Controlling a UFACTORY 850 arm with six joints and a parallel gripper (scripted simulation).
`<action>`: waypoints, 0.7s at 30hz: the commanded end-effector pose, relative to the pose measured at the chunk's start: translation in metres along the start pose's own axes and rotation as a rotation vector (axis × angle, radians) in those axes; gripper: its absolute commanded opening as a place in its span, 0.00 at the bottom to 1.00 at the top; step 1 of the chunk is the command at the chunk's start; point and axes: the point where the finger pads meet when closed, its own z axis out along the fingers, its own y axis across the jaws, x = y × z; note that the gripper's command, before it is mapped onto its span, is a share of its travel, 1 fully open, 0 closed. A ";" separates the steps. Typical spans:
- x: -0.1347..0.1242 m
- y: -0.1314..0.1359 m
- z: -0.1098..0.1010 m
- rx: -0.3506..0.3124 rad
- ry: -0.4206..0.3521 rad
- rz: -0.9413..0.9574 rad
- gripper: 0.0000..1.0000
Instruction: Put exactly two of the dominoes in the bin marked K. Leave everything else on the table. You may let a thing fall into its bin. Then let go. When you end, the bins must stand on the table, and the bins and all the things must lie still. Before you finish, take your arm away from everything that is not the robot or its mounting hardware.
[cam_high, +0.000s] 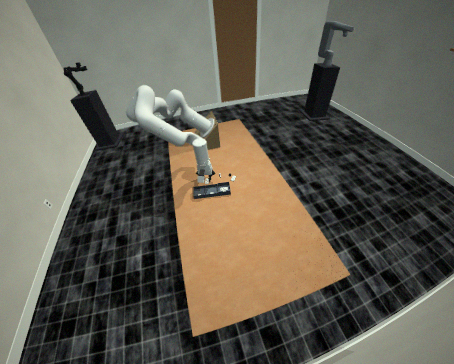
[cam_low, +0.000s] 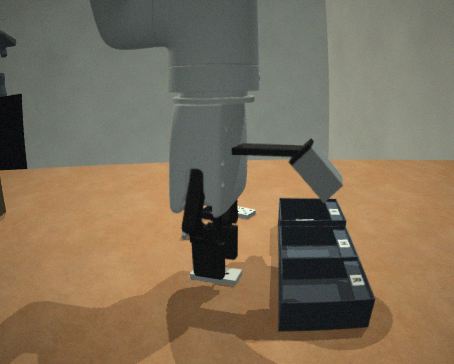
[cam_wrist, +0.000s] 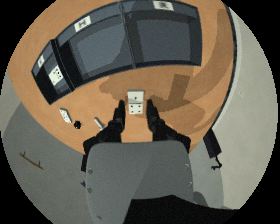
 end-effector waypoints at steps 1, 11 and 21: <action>0.000 0.000 0.005 0.000 0.001 0.000 0.41; 0.000 0.000 0.010 0.000 0.001 0.000 0.41; 0.000 0.000 0.010 0.000 0.001 0.000 0.00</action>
